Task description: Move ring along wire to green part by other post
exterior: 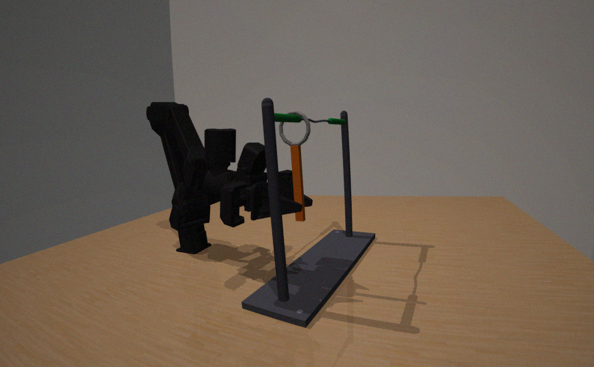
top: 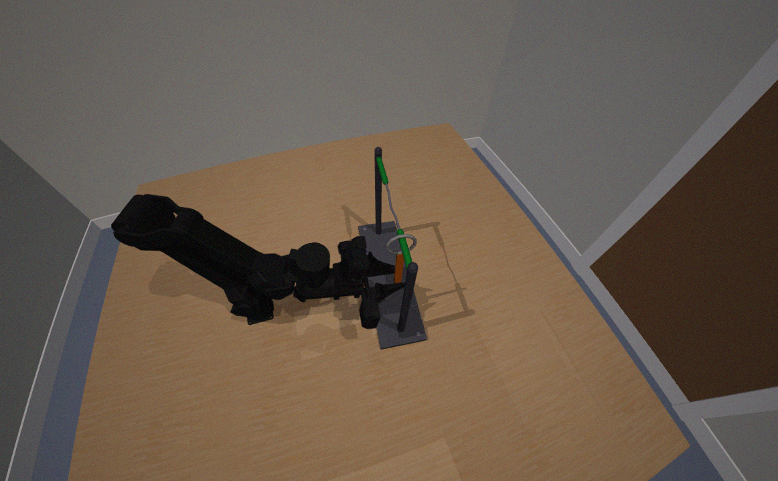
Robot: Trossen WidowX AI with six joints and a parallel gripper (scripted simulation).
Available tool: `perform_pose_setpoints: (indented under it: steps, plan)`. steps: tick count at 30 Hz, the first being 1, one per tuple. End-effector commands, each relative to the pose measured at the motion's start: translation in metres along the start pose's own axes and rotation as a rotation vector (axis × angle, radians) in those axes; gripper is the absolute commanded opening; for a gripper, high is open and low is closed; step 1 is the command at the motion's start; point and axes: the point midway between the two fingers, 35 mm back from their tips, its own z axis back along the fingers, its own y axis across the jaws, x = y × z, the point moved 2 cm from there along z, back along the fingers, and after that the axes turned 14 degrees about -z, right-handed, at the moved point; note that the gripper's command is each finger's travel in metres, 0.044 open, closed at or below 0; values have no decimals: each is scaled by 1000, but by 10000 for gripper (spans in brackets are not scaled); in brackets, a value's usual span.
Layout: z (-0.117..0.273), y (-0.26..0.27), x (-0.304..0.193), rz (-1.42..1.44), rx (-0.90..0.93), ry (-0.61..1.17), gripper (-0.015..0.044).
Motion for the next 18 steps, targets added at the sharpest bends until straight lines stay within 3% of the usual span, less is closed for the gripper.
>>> perform_pose_setpoints:
  steps: [1, 18]
  plan:
    - [-6, -1, 1, -5, -5, -5, 160]
    - [-28, -1, -4, -5, -4, -7, 160]
